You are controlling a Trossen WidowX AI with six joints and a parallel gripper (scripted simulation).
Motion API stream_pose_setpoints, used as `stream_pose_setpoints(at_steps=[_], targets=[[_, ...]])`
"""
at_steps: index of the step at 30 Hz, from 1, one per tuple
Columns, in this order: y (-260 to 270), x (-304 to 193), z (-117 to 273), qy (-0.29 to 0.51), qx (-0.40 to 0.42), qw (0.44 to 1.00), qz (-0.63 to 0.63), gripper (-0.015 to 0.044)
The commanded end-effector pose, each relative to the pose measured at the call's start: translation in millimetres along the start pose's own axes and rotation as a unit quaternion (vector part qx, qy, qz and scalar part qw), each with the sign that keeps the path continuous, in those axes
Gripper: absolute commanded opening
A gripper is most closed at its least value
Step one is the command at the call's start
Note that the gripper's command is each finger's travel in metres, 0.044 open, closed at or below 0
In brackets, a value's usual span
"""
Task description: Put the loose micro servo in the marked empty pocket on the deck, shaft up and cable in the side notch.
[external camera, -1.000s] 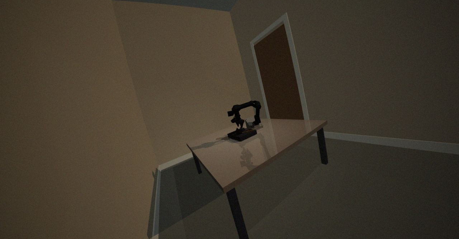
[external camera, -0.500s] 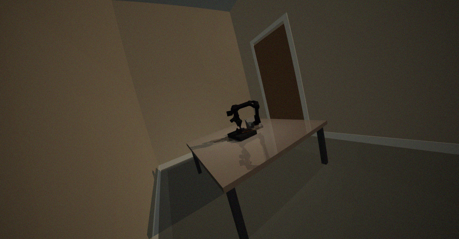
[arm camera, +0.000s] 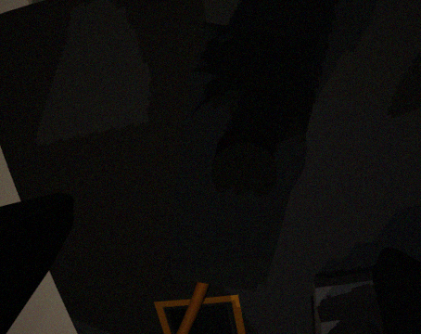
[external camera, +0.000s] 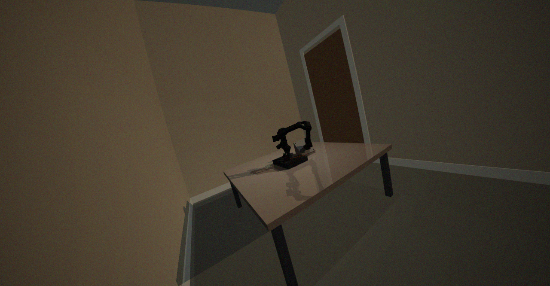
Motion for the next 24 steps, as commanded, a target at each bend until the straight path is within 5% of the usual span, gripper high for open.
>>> stream_pose_setpoints(at_steps=[1, 4, 16, 24], targets=[[0.1, -0.2, -6.4, -0.001, 0.003, 1.0, -0.002, 0.044], [0.1, -0.3, -8.7, -0.001, 0.003, 1.0, -0.002, 0.044], [0.1, -0.3, -8.7, -0.001, 0.003, 1.0, -0.002, 0.0125], [0.1, -0.1, -6.4, -0.001, 0.003, 1.0, -0.002, 0.0032]])
Point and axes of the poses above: the point midway between the two fingers, 35 mm back from their tips, its own z axis back along the fingers, its own y axis across the jaws, x = y × z, the point moved 8 cm from there along z, back along the fingers, and after that the axes turned 9 degrees about -z, right-handed, at the moved point
